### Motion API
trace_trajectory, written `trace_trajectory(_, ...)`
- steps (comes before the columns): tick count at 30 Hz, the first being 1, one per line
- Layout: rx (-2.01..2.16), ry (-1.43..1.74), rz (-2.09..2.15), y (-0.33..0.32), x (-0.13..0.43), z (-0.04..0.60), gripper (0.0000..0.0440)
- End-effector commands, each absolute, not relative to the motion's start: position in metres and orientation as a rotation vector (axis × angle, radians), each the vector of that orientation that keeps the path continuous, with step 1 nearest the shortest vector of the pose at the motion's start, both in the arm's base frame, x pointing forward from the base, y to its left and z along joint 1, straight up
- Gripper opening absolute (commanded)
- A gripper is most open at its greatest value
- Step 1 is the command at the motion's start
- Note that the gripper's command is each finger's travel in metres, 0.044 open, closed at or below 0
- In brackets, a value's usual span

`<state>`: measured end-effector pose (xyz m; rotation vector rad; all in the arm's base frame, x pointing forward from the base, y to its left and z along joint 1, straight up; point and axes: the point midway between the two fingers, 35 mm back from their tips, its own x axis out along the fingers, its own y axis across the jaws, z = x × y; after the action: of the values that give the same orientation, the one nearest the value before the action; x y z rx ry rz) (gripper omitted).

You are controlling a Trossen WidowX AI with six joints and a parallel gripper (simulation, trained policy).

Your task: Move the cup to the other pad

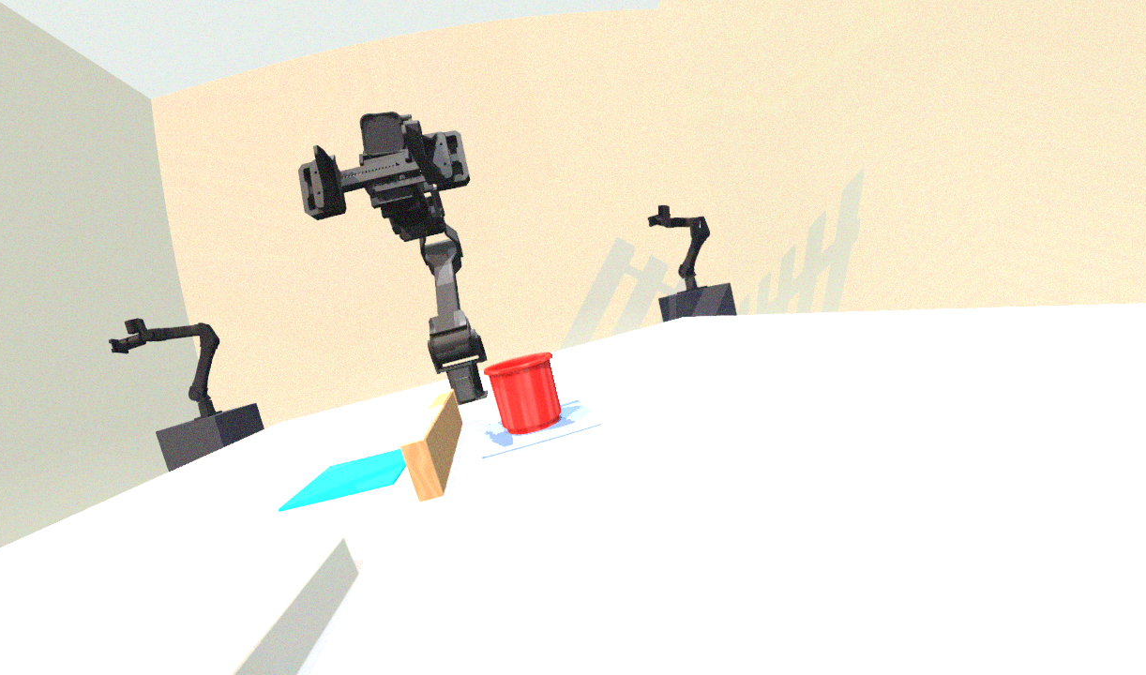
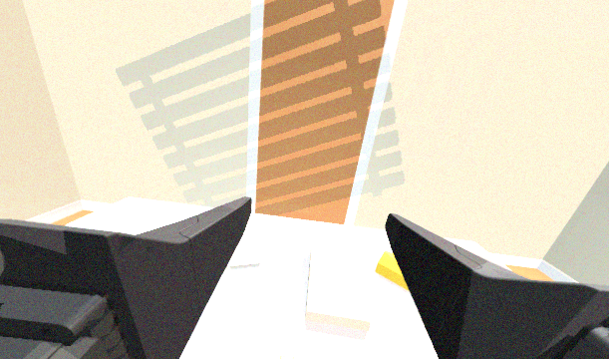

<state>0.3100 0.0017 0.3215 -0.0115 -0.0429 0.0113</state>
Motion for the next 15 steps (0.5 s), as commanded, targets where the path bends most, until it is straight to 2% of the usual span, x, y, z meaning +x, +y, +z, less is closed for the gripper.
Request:
trace_trajectory(1, -0.012, -0.042, 0.014, 0.0023, 0.31, 0.3222, 0.0374)
trace_trajectory(12, 0.009, 0.02, 0.029, 0.0081, 0.3108, 0.3222, 0.0086)
trace_trajectory(14, 0.019, 0.04, 0.031, 0.0094, 0.3114, 0.3213, 0.0047)
trace_trajectory(15, 0.025, 0.05, 0.032, 0.0102, 0.3118, 0.3209, 0.0043)
